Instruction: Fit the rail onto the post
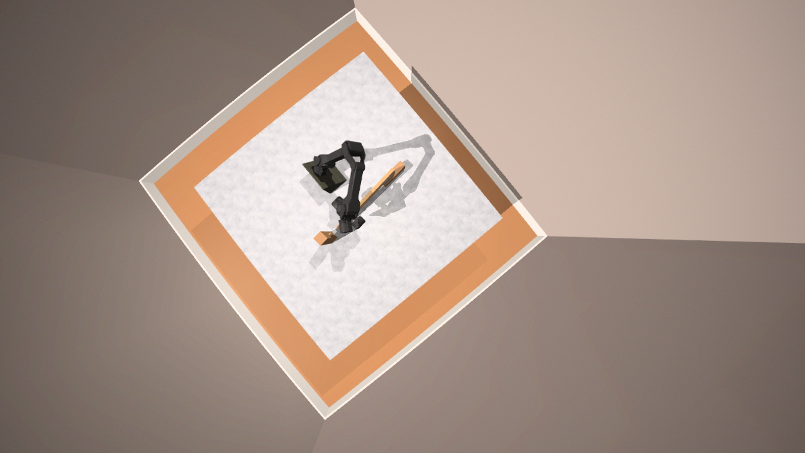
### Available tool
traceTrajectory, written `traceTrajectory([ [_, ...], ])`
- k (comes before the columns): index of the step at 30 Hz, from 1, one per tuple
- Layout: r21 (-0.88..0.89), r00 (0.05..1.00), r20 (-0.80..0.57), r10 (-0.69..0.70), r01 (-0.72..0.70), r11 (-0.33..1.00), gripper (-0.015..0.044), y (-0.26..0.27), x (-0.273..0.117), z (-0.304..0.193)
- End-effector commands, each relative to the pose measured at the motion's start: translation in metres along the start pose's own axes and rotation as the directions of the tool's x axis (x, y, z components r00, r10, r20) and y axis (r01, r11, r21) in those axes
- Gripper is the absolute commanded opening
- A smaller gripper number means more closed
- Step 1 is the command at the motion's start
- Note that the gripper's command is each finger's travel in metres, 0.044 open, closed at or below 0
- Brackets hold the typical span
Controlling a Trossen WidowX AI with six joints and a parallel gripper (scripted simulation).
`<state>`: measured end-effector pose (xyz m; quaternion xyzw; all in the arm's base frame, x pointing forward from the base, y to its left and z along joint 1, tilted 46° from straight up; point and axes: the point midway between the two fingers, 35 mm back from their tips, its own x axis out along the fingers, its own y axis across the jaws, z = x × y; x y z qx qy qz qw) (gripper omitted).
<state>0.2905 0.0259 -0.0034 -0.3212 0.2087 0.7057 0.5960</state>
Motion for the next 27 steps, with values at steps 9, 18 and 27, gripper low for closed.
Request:
traceTrajectory([
  [9,0.003,1.0,0.004,-0.001,0.001,1.0,0.044,0.001,0.019,0.001],
  [18,0.003,1.0,0.006,-0.001,0.001,1.0,0.044,0.002,0.033,0.002],
  [27,0.002,1.0,0.007,-0.001,0.001,1.0,0.0309,0.002,0.037,0.002],
])
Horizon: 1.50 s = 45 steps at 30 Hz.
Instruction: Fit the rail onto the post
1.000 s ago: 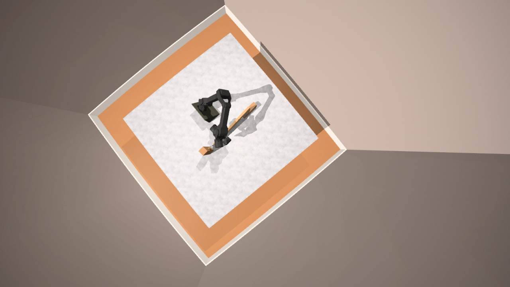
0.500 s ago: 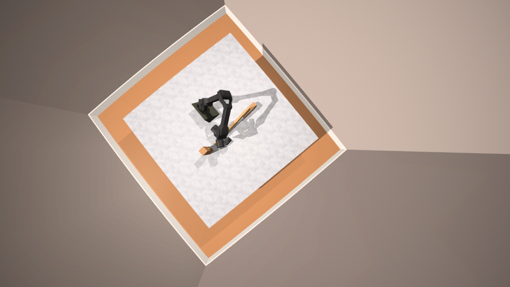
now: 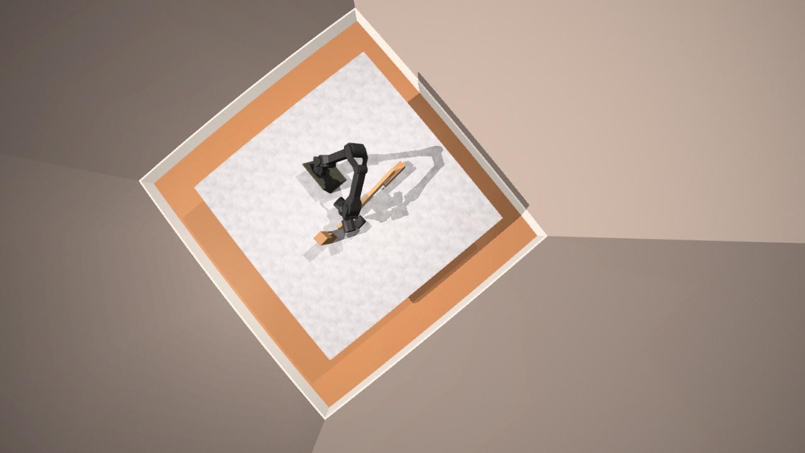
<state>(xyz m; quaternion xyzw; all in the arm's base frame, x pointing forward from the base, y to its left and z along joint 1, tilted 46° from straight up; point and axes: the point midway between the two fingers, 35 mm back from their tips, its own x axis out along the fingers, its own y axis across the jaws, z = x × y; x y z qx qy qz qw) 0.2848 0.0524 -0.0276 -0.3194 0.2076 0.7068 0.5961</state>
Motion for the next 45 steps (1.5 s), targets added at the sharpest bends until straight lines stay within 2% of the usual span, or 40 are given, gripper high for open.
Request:
traceTrajectory([
  [1,0.002,1.0,0.002,-0.002,0.002,1.0,0.0282,-0.0003,0.0006,0.0003],
  [9,0.002,1.0,0.002,-0.002,0.002,1.0,0.0073,-0.0003,0.0006,0.0003],
  [16,0.002,1.0,0.002,-0.002,0.002,1.0,0.0026,-0.0003,0.0006,0.0003],
  [17,0.002,1.0,0.002,-0.002,0.002,1.0,0.0,-0.0003,0.0006,0.0003],
  [45,0.002,1.0,0.002,-0.002,0.002,1.0,0.0,-0.0012,-0.0078,-0.0001],
])
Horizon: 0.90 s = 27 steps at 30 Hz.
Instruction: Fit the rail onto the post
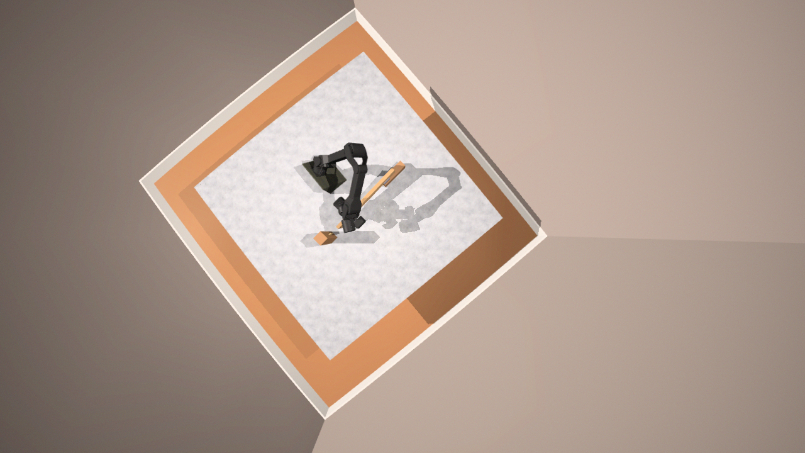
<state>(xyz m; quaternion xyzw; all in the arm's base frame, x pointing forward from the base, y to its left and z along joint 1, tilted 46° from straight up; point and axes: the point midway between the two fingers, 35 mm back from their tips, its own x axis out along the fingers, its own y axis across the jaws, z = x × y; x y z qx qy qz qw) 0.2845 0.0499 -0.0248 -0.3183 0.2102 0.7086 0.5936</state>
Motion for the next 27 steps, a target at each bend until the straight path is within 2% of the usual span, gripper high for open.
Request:
traceTrajectory([
  [1,0.0,1.0,0.003,-0.01,0.01,1.0,0.0,-0.002,-0.005,0.0],
  [27,0.0,1.0,0.003,-0.01,0.01,1.0,0.0,-0.003,-0.018,-0.001],
])
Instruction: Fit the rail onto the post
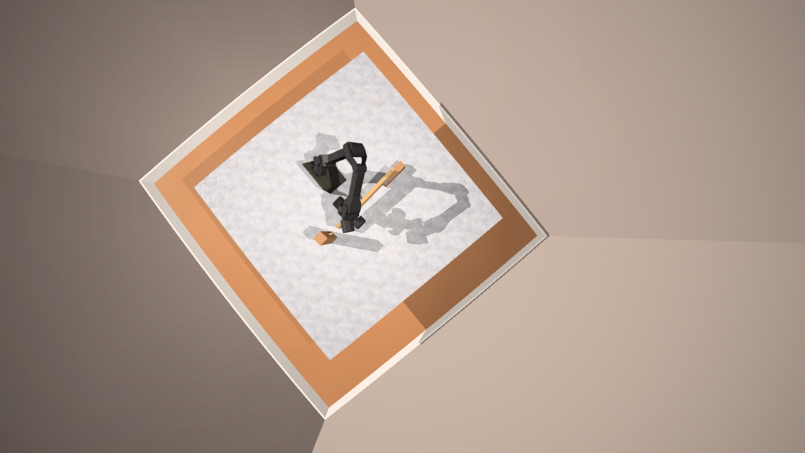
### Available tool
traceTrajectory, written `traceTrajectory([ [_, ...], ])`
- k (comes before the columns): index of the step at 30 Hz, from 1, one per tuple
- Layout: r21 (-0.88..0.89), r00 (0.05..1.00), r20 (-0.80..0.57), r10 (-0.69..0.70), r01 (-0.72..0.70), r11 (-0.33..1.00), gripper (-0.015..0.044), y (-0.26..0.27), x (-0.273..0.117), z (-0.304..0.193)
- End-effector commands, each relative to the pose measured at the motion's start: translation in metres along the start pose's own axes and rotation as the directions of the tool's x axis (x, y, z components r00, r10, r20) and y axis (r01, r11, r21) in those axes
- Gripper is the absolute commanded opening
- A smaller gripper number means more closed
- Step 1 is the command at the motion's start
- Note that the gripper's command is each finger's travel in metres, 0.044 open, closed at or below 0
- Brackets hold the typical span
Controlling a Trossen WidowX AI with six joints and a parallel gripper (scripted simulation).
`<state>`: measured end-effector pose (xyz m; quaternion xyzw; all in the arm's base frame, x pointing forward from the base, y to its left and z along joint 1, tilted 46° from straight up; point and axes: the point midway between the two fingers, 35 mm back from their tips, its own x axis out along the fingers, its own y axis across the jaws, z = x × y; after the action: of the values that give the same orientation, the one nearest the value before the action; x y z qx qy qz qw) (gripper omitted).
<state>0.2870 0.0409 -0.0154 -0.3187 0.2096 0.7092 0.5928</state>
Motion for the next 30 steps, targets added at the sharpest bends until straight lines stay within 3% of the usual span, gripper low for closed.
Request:
traceTrajectory([
  [1,0.002,1.0,0.003,-0.011,0.011,1.0,0.0,-0.002,-0.005,-0.001],
  [30,0.002,1.0,0.002,-0.011,0.011,1.0,0.0,-0.001,-0.02,-0.001],
])
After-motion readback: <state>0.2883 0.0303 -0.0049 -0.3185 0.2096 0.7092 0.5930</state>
